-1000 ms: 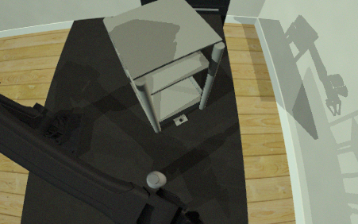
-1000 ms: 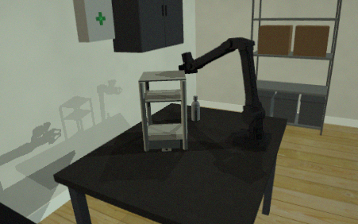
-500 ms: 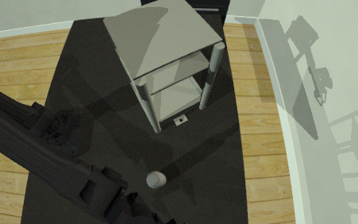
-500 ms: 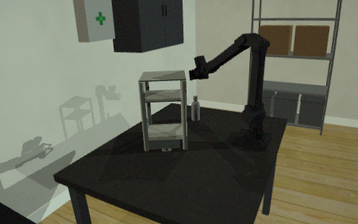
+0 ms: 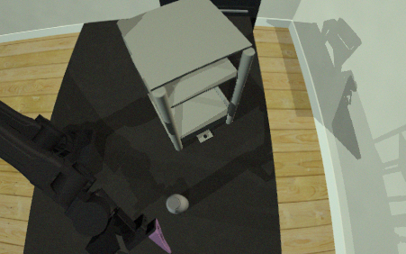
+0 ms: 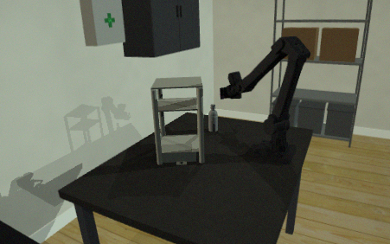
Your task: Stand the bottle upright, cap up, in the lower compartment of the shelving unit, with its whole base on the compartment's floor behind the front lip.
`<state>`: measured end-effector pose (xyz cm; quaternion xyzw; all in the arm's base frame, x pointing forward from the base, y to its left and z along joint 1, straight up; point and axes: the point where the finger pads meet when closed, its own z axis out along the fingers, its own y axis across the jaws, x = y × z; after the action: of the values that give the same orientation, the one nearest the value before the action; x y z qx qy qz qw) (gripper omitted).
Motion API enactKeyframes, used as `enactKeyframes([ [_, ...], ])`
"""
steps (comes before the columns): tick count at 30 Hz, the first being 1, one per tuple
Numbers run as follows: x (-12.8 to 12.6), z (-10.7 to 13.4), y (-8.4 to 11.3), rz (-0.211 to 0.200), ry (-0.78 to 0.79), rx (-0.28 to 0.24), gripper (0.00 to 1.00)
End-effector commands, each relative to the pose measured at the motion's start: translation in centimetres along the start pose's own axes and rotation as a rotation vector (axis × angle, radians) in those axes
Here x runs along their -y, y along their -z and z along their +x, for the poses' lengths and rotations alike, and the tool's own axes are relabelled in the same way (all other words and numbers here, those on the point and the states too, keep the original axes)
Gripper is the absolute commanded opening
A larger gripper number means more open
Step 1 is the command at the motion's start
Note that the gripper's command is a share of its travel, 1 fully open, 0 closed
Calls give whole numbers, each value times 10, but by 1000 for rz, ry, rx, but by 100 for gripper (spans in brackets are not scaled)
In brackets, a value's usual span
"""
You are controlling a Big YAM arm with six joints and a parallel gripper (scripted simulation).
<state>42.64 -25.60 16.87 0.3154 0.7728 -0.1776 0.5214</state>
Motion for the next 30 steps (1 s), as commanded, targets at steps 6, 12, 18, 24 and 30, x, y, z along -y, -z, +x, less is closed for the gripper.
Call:
enactKeyframes([
  [6, 19, 36, 47, -56, -57, 34, 88],
  [12, 52, 98, 72, -51, -87, -29, 88],
  [18, 67, 136, 91, -49, -110, -67, 88],
  [24, 38, 142, 106, -149, -23, -32, 88],
  [30, 1, 130, 118, -258, 72, 39, 88],
])
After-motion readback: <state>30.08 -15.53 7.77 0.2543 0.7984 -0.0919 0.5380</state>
